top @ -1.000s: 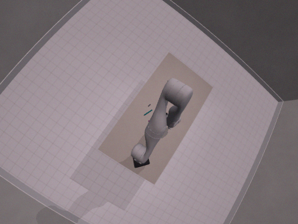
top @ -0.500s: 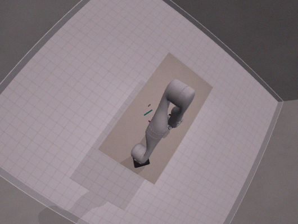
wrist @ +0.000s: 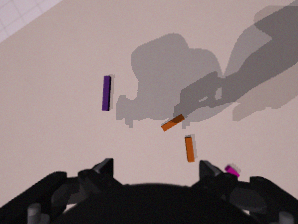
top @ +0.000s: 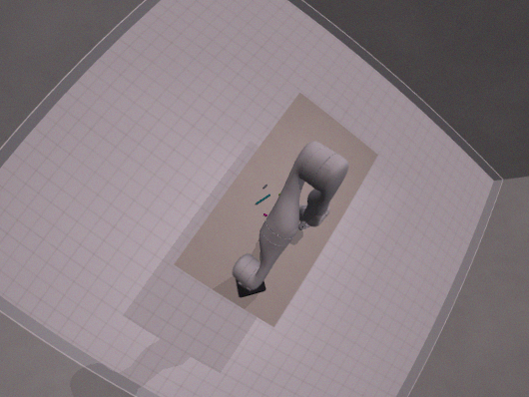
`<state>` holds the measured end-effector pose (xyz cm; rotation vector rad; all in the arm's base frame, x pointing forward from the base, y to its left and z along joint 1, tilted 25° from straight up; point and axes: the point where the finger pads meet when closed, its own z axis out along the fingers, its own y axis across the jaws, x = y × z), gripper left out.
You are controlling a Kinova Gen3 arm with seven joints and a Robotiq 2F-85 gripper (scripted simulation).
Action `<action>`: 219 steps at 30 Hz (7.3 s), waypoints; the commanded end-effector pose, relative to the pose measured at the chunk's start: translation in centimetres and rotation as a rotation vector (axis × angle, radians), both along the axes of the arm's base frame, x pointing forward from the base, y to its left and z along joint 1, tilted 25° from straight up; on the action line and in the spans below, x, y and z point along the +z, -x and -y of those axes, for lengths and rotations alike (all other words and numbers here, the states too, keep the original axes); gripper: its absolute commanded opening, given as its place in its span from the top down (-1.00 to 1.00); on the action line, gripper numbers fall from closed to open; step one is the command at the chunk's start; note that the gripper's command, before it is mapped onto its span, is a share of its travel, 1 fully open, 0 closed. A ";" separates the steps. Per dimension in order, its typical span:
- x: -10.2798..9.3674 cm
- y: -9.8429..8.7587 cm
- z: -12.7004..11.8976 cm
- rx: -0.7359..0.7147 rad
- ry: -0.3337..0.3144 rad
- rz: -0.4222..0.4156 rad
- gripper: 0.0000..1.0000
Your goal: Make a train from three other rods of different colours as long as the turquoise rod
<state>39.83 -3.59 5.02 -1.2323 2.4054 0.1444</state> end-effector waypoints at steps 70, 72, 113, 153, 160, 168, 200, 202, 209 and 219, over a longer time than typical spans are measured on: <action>-0.1 -0.8 1.4 -0.200 -0.074 -0.070 -1.00; -0.1 -0.8 1.4 -0.200 -0.074 -0.070 -1.00; -0.1 -0.8 1.4 -0.200 -0.074 -0.070 -1.00; -0.1 -0.9 0.5 -0.295 -0.129 -0.094 -1.00; 0.0 -1.2 -0.5 -0.409 -0.193 -0.123 -1.00; 0.1 -1.7 -2.0 -0.605 -0.304 -0.179 -1.00; 1.0 -3.7 -8.0 -1.709 -0.909 -0.601 -1.00; 1.0 -3.8 -8.3 -1.791 -0.949 -0.639 -1.00; 1.1 -3.8 -9.0 -2.021 -1.060 -0.750 -1.00; 1.0 -3.6 -9.8 -2.431 -1.241 -0.957 -1.00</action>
